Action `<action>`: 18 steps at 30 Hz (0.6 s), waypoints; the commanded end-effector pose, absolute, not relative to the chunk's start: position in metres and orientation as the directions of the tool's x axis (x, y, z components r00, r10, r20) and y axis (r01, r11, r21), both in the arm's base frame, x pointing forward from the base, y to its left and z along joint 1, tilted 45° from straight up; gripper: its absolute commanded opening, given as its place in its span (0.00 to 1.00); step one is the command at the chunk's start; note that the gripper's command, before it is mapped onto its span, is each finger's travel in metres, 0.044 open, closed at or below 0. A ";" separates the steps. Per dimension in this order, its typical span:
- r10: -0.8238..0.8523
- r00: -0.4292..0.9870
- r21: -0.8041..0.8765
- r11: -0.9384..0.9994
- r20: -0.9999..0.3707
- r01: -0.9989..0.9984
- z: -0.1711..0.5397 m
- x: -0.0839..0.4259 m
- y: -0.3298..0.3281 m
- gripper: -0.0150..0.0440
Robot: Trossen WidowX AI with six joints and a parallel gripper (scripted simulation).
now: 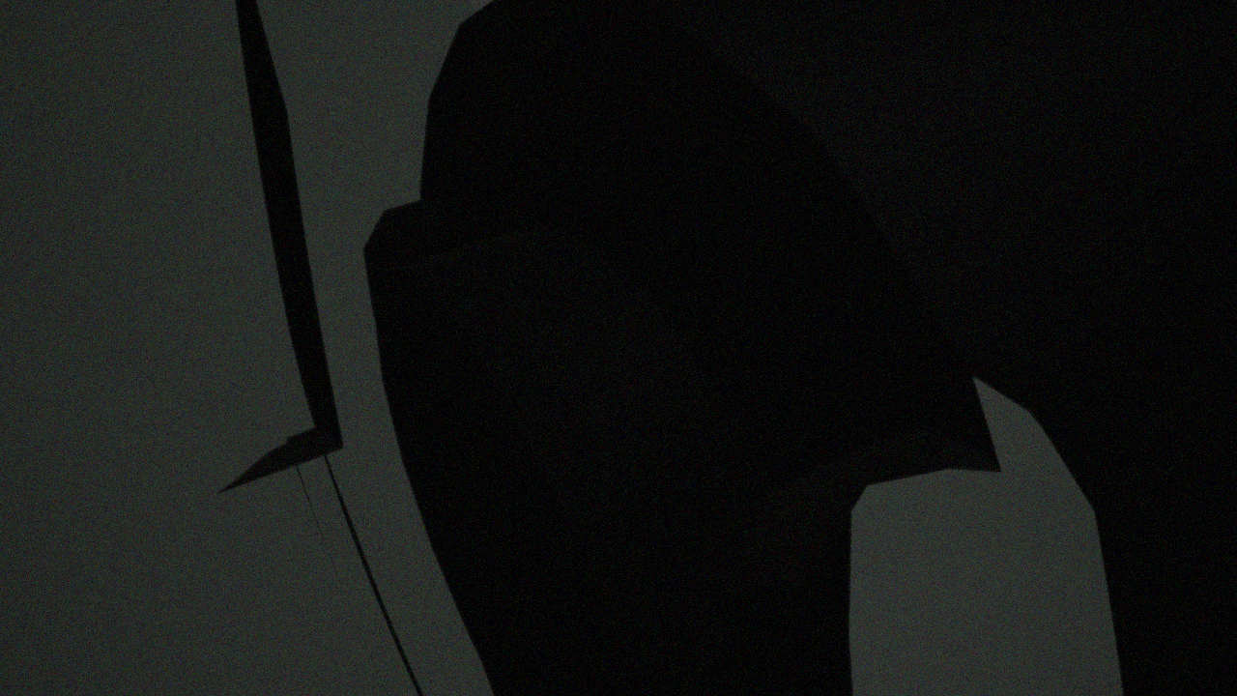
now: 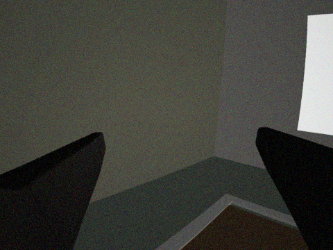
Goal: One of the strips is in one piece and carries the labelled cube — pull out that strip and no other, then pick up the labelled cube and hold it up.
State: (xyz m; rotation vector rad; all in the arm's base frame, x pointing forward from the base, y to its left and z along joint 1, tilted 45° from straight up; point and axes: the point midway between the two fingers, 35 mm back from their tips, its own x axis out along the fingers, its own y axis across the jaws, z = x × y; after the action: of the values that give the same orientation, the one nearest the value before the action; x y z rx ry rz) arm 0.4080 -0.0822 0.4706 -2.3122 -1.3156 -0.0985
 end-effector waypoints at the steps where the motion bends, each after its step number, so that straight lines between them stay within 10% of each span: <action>1: 0.792 0.537 -0.362 -0.429 0.290 0.828 0.472 0.407 -0.082 0.93; 18: 0.666 0.633 0.516 -0.731 0.396 0.447 0.590 0.200 -0.042 0.93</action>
State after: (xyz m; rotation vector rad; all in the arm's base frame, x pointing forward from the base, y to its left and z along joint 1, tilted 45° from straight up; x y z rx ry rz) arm 0.2384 -0.0654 0.5787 -2.9844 -1.1843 -0.8620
